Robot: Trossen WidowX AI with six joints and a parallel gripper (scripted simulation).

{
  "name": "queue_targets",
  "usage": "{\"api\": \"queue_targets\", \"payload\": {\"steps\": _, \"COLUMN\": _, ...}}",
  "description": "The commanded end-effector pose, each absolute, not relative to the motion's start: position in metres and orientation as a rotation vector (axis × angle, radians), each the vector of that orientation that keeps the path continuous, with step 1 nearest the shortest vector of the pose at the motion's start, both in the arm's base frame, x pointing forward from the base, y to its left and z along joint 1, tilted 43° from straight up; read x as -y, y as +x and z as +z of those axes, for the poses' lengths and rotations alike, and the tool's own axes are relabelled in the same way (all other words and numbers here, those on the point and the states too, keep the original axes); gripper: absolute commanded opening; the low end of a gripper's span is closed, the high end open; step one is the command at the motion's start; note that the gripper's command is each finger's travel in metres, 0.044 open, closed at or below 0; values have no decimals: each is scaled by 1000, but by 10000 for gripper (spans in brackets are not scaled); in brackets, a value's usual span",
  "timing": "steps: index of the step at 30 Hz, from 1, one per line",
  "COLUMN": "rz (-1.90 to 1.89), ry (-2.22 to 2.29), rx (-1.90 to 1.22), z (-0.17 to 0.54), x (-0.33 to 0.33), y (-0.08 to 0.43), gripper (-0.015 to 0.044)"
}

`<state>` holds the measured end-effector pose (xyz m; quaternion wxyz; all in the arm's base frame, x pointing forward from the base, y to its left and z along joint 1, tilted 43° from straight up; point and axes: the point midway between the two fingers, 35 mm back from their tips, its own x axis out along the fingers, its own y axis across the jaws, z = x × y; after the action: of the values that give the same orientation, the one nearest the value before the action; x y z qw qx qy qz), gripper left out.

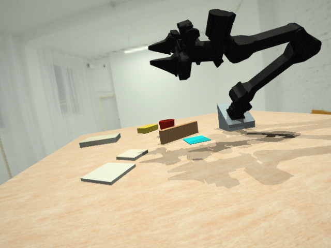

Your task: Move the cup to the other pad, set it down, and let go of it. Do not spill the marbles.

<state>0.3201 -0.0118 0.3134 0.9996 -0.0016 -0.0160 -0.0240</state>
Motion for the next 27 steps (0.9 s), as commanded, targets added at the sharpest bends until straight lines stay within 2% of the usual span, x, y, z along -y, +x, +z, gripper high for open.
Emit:
{"api": "queue_targets", "payload": {"steps": 1, "rz": -48, "ry": -15, "rx": 19, "z": 311, "x": 12, "y": 322, "gripper": 374}}
{"api": "queue_targets", "payload": {"steps": 10, "rz": 172, "ry": -466, "rx": -611, "z": 181, "x": 48, "y": 361, "gripper": 148}}
{"api": "queue_targets", "payload": {"steps": 19, "rz": 744, "ry": -570, "rx": -1006, "z": 69, "x": 75, "y": 328, "gripper": 148}}
{"api": "queue_targets", "payload": {"steps": 27, "rz": 1246, "ry": -354, "rx": -935, "z": 20, "x": 87, "y": 283, "gripper": 148}}
